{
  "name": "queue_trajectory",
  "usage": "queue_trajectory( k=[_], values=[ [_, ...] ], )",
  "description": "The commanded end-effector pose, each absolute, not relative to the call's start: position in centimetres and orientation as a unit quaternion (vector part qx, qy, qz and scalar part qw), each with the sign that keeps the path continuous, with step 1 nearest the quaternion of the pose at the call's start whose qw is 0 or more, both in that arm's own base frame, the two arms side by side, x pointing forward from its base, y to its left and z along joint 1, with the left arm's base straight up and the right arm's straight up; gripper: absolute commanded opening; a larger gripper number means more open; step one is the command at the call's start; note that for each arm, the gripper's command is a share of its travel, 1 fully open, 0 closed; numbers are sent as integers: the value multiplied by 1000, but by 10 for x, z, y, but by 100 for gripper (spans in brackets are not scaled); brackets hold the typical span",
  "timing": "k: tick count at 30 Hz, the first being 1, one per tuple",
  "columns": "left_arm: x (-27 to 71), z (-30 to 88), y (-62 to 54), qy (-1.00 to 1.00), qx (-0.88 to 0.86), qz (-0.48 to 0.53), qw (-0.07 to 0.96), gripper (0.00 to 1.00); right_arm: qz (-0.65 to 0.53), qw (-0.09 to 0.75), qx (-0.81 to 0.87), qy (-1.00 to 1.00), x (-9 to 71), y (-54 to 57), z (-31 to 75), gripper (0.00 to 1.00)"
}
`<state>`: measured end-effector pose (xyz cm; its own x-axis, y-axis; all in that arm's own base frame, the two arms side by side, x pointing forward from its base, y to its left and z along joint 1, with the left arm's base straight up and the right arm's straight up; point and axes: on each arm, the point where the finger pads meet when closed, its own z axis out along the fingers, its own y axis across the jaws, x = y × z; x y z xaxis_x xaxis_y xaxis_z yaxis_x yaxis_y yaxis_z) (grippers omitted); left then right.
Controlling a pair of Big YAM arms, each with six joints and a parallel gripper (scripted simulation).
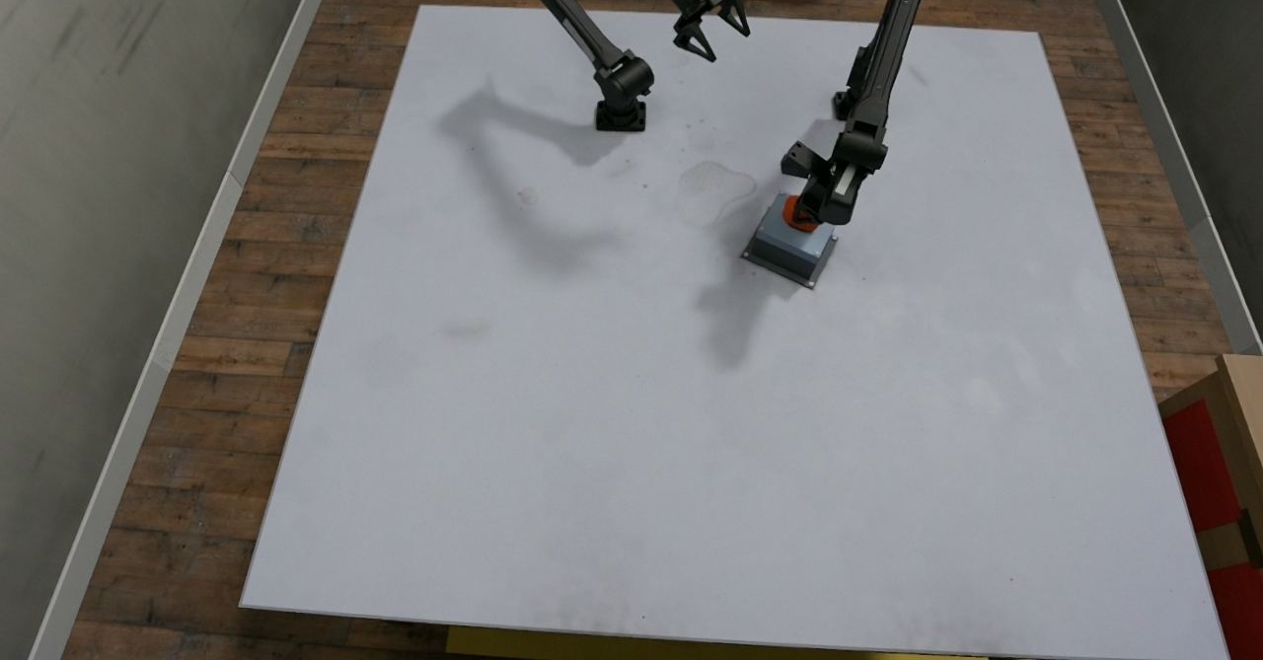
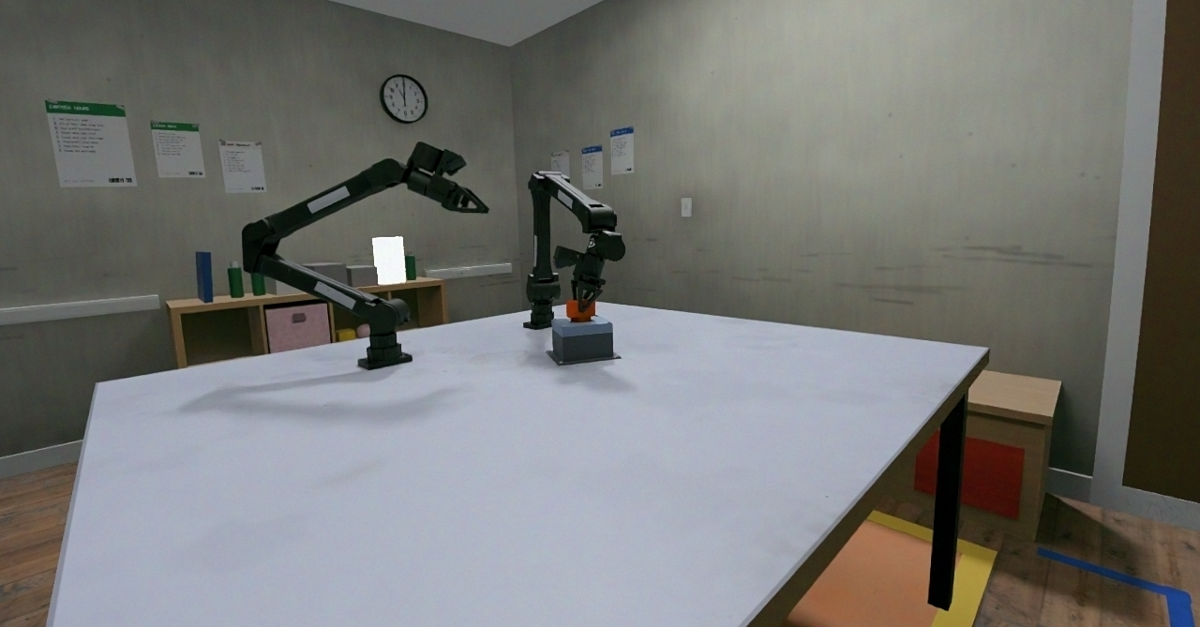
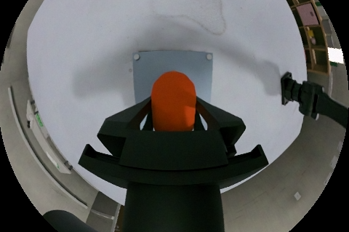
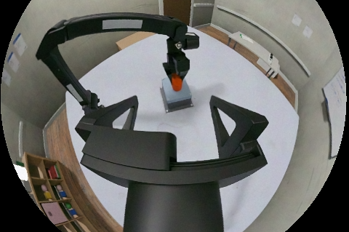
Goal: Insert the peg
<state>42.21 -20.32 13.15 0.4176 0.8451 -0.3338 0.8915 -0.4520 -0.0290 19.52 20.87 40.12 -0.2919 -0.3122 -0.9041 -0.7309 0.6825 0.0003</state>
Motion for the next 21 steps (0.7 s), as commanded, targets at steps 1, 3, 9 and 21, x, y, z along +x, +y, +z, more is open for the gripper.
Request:
queue_trajectory(
  k=[1,3,9,21],
  values=[
    [435,150,-207,519,839,-134,98,40,218,502,-330,769,197,210,418,100],
    [435,150,-207,519,839,-134,98,40,218,502,-330,769,197,210,418,100],
    [430,128,-205,520,838,-136,95,40,218,502,-330,769,197,210,418,100],
    [427,112,-207,516,840,-142,87,40,218,502,-330,769,197,210,418,100]
  ],
)
